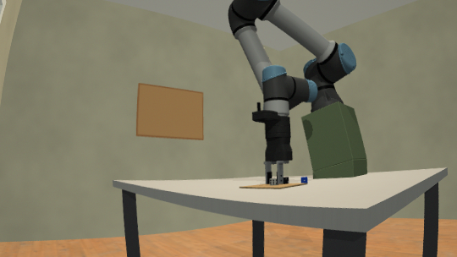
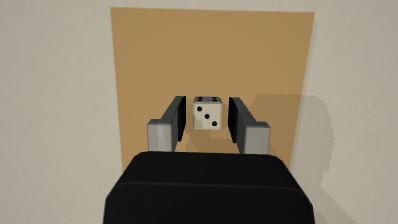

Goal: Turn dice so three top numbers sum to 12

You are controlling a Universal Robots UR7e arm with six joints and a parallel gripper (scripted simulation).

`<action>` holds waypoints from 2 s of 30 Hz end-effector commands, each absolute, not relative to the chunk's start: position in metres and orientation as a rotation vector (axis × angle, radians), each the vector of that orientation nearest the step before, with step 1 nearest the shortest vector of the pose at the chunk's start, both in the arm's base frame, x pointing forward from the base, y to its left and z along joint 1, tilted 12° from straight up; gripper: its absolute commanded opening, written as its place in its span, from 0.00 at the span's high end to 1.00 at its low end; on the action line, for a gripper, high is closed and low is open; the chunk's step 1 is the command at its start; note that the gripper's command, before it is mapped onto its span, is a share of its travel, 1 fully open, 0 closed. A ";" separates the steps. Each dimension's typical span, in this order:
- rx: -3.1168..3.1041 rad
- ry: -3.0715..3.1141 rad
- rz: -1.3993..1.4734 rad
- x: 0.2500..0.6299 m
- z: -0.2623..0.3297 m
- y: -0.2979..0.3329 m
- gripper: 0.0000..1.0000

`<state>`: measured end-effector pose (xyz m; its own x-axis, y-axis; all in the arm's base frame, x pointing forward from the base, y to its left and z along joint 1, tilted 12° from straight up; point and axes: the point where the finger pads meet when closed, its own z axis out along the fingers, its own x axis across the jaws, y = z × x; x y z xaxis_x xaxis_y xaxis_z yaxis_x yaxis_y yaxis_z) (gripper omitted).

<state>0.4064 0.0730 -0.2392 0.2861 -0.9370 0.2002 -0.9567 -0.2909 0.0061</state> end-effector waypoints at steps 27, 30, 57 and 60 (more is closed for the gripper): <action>2.417 -1.790 0.241 0.402 -0.159 0.089 0.30; 2.417 -1.790 0.241 0.402 -0.154 0.090 0.30; 2.417 -1.790 0.241 0.402 -0.152 0.090 0.00; 2.420 -1.787 0.241 0.402 -0.153 0.090 0.00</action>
<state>0.4018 0.0900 -0.1527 0.2862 -0.9370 0.2004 -0.9567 -0.2910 0.0057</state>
